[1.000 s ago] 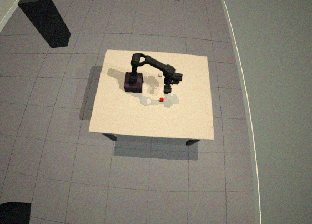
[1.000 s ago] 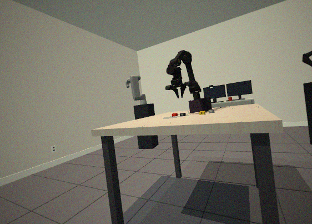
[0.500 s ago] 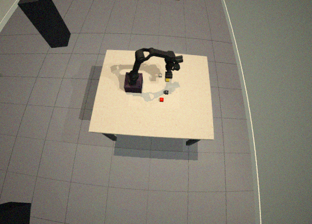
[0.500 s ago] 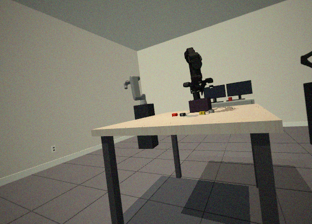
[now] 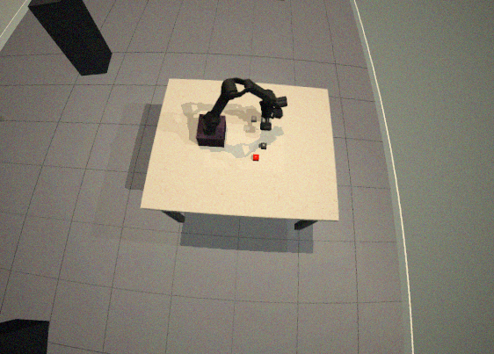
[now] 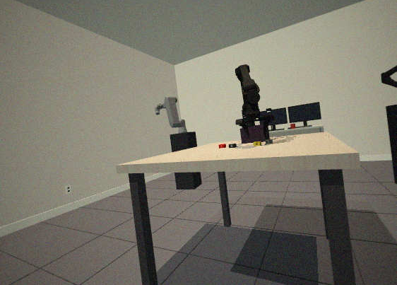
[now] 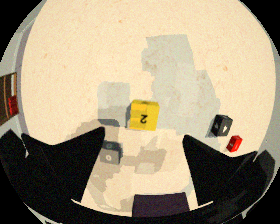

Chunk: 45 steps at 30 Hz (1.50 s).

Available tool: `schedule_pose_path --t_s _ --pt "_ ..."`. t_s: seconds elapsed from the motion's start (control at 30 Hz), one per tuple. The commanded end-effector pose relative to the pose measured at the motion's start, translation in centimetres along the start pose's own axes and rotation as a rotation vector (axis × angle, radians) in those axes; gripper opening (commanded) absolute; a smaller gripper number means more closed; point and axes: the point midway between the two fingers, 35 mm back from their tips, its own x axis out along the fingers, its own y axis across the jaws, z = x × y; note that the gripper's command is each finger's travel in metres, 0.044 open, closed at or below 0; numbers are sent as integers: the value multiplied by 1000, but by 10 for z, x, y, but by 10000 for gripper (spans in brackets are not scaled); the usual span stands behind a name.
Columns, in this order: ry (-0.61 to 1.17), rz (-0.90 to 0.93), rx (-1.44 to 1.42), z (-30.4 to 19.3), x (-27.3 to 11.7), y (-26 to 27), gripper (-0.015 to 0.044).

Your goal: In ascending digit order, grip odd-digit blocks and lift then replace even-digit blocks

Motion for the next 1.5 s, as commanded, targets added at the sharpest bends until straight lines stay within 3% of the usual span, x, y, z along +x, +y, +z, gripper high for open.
schedule_pose_path --t_s 0.0,0.6,0.97,1.47 --pt "7 -8 2 -2 11 -1 400" --pt "8 -8 2 -3 38 -2 400" --pt "8 -8 2 -3 38 -2 120" --pt "8 -8 2 -3 38 -2 120"
